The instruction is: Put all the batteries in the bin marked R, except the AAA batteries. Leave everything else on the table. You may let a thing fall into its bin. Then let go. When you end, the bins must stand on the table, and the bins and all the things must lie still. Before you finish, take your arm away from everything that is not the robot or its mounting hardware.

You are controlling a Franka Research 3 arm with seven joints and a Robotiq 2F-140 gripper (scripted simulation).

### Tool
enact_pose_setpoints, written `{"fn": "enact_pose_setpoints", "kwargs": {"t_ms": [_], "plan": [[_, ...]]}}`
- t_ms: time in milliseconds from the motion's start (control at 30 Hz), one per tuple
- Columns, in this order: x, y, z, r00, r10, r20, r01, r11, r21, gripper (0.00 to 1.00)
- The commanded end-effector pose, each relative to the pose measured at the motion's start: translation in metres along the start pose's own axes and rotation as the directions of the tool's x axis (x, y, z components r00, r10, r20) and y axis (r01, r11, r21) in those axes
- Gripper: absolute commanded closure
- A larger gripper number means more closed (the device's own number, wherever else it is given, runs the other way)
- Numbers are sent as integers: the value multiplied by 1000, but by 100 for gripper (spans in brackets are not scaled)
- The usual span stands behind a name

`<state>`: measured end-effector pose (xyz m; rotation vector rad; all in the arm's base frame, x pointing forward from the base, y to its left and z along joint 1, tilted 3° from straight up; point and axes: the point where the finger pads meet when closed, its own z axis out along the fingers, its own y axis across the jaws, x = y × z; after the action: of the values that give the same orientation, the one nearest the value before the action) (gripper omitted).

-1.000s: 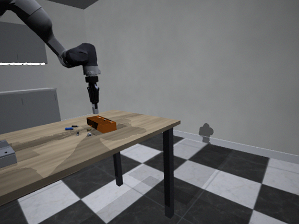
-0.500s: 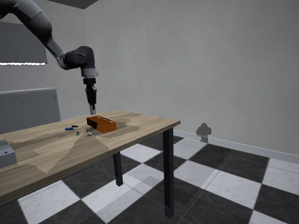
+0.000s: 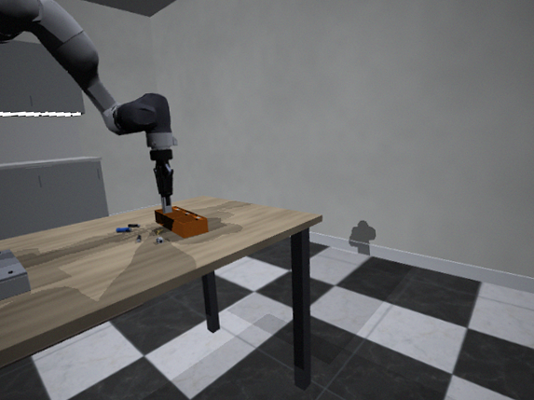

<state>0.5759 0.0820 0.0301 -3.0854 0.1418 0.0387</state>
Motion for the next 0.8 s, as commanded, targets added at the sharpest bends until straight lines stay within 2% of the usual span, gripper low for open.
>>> {"fn": "enact_pose_setpoints", "kwargs": {"t_ms": [0, 100, 767], "plan": [[3, -1, 9, 1000, 13, -12, -13, 1000, 4, 95], [3, -2, 15, 1000, 13, -12, -13, 1000, 4, 95], [3, -2, 15, 1000, 13, -12, -13, 1000, 4, 95]]}}
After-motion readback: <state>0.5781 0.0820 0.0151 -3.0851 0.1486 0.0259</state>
